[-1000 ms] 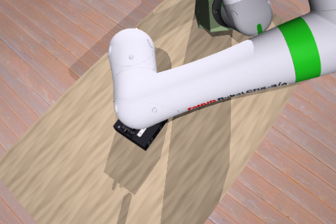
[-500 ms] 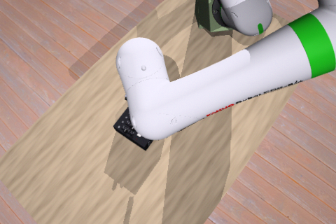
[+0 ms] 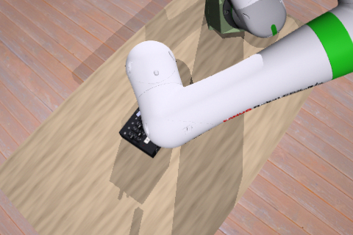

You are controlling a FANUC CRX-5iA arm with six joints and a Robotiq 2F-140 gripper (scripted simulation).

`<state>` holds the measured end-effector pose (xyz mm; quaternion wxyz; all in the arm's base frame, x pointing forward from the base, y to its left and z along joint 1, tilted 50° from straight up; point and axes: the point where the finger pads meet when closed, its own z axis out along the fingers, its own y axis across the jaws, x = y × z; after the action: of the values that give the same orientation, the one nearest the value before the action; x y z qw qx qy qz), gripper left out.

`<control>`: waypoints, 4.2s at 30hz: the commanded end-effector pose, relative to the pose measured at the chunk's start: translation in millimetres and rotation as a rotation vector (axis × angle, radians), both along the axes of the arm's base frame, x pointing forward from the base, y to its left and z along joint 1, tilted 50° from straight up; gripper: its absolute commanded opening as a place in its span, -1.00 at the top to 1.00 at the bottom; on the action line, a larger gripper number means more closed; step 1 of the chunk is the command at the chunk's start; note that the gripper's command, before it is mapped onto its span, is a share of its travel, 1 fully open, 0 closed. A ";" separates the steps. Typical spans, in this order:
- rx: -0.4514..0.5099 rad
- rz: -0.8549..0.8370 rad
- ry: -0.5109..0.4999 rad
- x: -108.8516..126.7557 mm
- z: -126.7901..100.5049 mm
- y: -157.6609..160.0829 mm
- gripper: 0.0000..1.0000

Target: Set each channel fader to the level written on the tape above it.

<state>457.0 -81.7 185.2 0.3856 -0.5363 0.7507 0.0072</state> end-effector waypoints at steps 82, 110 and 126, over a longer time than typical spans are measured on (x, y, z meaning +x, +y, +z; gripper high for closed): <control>-0.090 0.231 -0.171 12.5 -15.3 11.4 1.00; -0.090 0.231 -0.171 13.2 -16.2 12.1 1.00; -0.090 0.231 -0.171 13.2 -16.2 12.1 1.00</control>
<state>470.3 -69.4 168.8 0.4205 -0.6346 0.6479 -0.0276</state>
